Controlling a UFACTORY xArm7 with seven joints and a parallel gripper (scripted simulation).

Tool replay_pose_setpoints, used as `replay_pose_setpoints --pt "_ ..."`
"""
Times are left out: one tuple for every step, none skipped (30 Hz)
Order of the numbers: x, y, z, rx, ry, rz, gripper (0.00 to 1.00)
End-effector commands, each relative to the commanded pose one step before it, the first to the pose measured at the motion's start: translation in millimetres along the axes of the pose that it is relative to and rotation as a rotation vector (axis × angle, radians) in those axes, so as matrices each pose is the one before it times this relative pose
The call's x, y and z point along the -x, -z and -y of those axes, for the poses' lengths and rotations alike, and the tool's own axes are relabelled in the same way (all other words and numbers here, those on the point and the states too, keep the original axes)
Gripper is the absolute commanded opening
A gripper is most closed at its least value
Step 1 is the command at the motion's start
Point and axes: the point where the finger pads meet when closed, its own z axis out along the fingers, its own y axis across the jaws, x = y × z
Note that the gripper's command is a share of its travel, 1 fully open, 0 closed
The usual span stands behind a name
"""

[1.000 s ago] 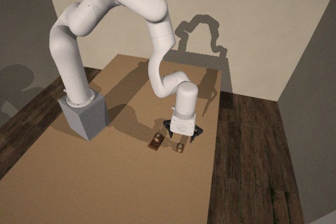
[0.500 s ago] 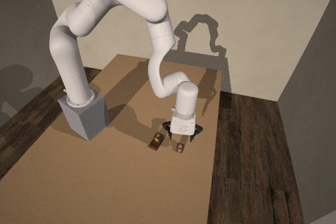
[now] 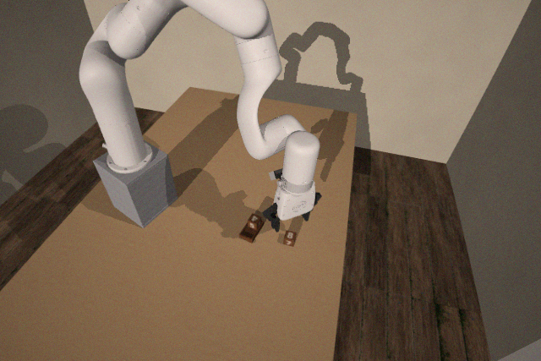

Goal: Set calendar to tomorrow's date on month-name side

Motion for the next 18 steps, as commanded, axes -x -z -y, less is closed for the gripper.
replay_pose_setpoints --pt "1.10 1.90 -0.98 0.01586 0.17228 0.00103 1.00" --pt "-0.01 0.20 -0.09 0.00019 0.04140 0.00017 1.00" --pt "0.01 0.24 -0.12 0.00026 0.04473 0.00025 1.00" --pt "0.02 0.26 -0.14 0.00031 0.04393 0.00032 1.00" --pt "0.00 0.02 -0.01 0.00003 0.00372 0.00003 1.00" --pt "0.10 0.54 -0.33 0.00070 0.08311 0.00084 1.00" --pt "0.01 0.04 -0.02 0.00005 0.00554 0.00007 1.00" --pt "0.16 0.54 -0.36 0.00071 0.07305 0.00101 1.00" --pt "0.03 0.08 -0.05 0.00011 0.01044 0.00017 1.00" --pt "0.00 0.00 0.00 0.00000 0.00000 0.00000 1.00" --pt "0.00 0.00 0.00 0.00000 0.00000 0.00000 1.00" --pt "0.26 0.64 -0.43 0.00080 0.07703 0.00138 1.00" --pt "0.32 0.63 -0.41 0.00072 0.06945 0.00150 1.00" --pt "0.15 0.25 -0.16 0.00027 0.02666 0.00064 1.00" --pt "0.18 0.30 -0.19 0.00030 0.03054 0.00078 1.00" --pt "0.02 0.04 -0.02 0.00004 0.00375 0.00010 1.00" --pt "0.35 0.53 -0.33 0.00049 0.05182 0.00144 1.00" --pt "0.32 0.46 -0.27 0.00037 0.04235 0.00128 1.00"
